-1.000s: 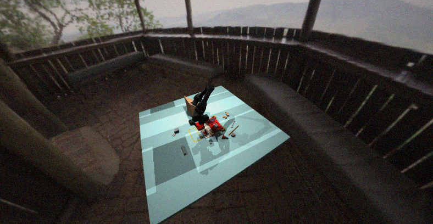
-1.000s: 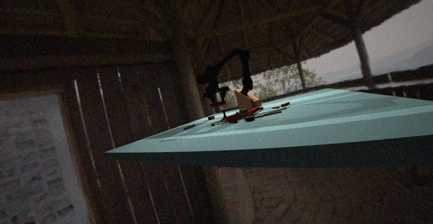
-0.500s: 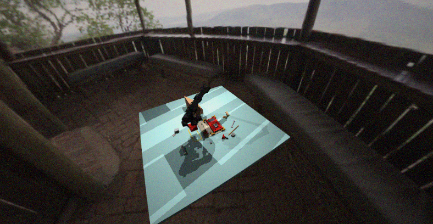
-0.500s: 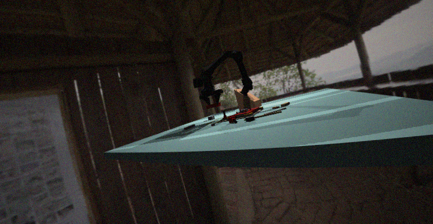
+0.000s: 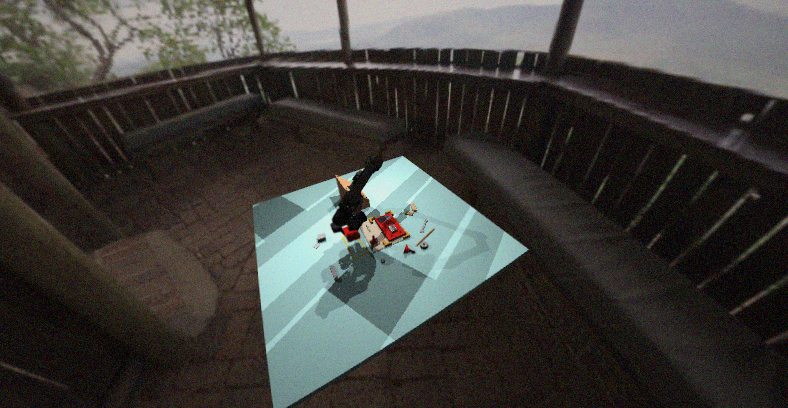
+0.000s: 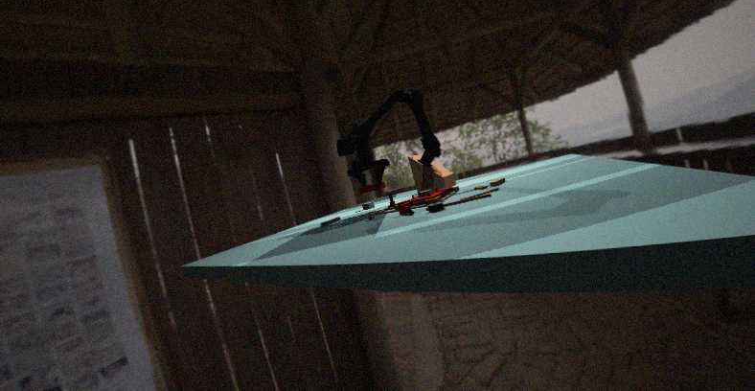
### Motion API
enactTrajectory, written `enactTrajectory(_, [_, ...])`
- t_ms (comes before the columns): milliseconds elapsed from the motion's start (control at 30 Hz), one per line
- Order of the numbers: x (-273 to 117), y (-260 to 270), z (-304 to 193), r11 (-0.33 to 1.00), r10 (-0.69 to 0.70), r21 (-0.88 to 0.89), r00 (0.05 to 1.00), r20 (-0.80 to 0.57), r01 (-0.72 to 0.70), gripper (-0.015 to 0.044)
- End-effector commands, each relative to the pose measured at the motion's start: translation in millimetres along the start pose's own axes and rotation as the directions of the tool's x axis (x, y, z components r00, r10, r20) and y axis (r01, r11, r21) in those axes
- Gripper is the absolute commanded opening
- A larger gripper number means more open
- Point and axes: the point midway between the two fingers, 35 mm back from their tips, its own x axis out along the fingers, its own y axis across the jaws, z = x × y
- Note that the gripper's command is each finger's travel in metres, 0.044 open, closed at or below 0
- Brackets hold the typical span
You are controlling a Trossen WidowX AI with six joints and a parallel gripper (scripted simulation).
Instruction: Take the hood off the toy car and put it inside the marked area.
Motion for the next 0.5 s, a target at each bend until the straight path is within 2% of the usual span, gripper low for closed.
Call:
enactTrajectory(0, [4.8,0.9,-0.6,1.000,0.005,0.004,1.000,-0.001,-0.005,0.0000])
enactTrajectory(467, [17.7,0.8,-0.1,1.000,0.005,0.004,1.000,-0.001,-0.005,0.0000])
